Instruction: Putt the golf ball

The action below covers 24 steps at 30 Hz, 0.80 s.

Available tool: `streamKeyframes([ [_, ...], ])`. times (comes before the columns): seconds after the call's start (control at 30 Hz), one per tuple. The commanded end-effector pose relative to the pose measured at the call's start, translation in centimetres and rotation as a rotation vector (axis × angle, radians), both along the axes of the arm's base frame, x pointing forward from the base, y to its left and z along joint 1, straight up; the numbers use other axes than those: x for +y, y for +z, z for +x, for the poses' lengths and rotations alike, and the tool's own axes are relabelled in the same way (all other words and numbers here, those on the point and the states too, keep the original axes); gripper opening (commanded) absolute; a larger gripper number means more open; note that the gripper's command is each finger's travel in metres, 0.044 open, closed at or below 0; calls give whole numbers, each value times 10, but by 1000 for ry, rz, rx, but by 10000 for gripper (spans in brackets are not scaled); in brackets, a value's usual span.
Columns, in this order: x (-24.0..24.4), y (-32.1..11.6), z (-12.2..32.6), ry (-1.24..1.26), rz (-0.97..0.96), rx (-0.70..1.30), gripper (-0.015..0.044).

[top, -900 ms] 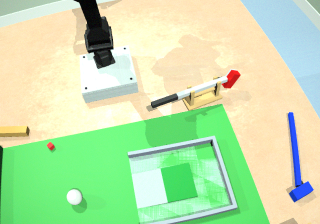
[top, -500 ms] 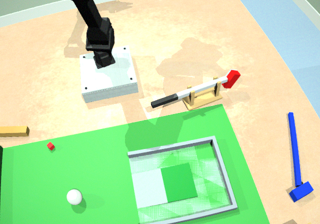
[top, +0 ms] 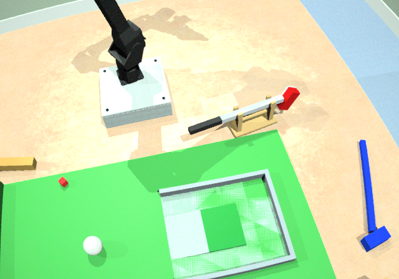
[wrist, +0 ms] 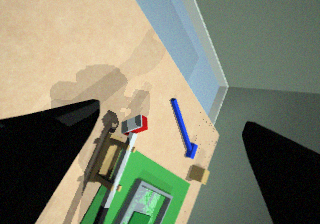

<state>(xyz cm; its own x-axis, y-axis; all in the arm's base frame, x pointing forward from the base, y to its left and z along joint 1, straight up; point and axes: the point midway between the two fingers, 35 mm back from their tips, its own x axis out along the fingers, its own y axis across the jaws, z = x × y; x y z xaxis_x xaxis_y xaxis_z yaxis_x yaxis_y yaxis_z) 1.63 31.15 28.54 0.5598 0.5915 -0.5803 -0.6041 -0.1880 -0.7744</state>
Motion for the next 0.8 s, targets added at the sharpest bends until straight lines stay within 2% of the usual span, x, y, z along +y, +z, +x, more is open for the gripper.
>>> streamKeyframes([
  [0.0, -2, -31, 42, -67, -130, 44, 440],
  [0.4, -57, -115, 159, -220, -408, 311, 440],
  [0.77, -149, -175, 222, -315, -400, 663, 440],
])
